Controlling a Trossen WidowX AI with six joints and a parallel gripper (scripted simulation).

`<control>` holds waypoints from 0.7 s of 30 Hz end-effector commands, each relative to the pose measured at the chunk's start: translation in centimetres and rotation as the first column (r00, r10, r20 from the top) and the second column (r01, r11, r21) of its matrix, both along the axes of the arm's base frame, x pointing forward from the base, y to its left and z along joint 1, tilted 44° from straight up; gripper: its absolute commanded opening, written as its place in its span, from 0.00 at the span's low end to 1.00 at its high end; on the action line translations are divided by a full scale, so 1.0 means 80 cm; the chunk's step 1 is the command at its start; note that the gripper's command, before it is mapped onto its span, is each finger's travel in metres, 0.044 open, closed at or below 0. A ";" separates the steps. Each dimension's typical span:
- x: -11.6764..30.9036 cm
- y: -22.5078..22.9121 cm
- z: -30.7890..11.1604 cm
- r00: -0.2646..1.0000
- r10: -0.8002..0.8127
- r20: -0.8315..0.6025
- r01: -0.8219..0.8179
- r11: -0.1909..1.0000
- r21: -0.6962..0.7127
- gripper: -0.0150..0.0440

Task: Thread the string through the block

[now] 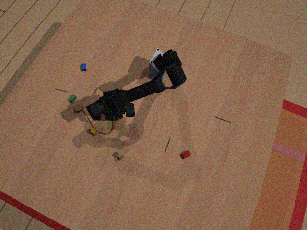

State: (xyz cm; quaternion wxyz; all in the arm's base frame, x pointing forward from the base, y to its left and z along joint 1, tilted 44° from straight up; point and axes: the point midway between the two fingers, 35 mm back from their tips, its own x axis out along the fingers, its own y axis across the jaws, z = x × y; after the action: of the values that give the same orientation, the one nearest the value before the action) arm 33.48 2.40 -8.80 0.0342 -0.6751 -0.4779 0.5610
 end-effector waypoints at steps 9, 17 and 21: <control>-0.018 -0.010 -0.008 1.000 0.002 -0.003 -0.002 1.000 -0.002 0.25; -0.029 -0.017 -0.013 1.000 0.002 -0.003 -0.002 1.000 -0.002 0.25; -0.034 -0.020 -0.015 1.000 0.002 -0.004 -0.002 1.000 -0.002 0.25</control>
State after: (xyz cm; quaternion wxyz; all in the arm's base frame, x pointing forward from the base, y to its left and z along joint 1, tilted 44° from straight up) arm 31.33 1.01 -9.78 0.0341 -0.6752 -0.4774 0.5613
